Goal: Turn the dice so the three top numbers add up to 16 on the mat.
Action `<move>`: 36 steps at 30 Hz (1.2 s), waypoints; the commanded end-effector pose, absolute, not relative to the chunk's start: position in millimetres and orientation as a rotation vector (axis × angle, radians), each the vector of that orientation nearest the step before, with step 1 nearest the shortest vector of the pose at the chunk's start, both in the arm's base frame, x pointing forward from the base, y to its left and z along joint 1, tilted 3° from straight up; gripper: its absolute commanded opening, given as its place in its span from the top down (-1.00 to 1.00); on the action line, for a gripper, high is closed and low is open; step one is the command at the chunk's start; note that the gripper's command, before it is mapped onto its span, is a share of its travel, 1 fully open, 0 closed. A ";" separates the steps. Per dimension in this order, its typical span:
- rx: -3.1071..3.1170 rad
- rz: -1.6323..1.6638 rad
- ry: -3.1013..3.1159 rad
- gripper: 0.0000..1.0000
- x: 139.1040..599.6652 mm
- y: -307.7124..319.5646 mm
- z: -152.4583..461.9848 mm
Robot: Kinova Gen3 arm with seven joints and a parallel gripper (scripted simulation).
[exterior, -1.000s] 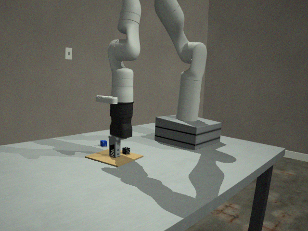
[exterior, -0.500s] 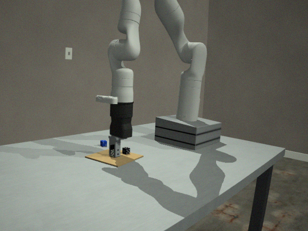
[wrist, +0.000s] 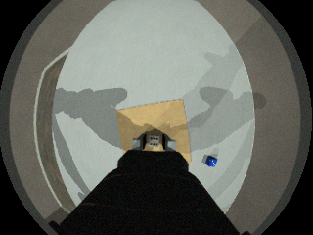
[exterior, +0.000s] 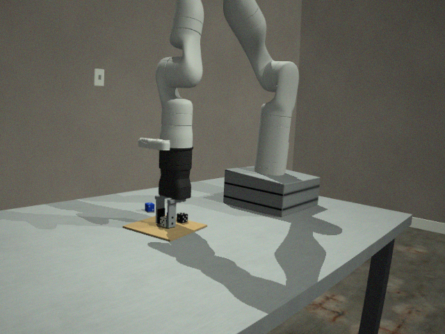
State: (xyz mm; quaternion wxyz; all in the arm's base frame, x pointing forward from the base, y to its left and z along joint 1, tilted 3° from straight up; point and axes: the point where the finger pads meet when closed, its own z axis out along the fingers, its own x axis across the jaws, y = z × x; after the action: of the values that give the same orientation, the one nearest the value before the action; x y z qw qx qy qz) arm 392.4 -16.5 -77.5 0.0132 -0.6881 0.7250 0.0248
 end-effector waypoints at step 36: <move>-2.143 0.075 2.258 -0.40 394.2 -21.5 12.2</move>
State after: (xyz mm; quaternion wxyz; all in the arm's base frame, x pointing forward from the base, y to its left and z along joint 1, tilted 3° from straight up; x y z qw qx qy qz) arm 390.7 -19.6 6.6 0.0101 -0.6891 0.7240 0.0289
